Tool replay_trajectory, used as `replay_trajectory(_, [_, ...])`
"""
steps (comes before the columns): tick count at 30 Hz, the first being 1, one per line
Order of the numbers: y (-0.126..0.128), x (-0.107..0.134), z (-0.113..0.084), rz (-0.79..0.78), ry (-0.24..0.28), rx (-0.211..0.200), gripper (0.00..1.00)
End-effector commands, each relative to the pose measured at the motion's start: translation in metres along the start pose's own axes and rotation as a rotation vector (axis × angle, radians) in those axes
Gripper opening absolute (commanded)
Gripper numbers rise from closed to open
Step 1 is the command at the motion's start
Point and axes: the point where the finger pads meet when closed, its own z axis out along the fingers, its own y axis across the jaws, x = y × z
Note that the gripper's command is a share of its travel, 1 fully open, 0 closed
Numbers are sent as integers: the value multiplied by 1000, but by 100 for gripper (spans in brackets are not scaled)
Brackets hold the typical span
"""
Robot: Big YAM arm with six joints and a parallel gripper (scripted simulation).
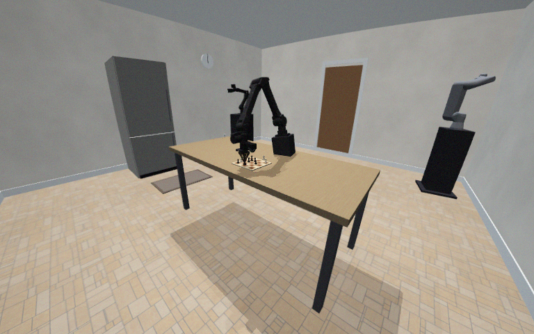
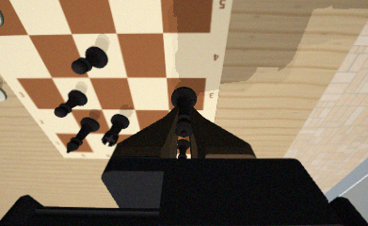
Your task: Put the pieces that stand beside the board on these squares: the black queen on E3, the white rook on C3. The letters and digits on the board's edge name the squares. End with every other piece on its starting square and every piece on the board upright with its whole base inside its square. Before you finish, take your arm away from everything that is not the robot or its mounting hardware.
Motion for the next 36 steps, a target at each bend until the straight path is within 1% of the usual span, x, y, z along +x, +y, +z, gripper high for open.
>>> replay_trajectory(1, [-8, 3, -5, -8, -7, 30, 0])
replay_trajectory(2, [-16, 6, -19, -1, -8, 64, 0])
replay_trajectory(4, [-21, 7, -19, 3, -8, 72, 0])
replay_trajectory(8, [-20, 4, -18, -4, -8, 71, 0])
replay_trajectory(36, [-20, 4, -18, -4, -8, 70, 0])
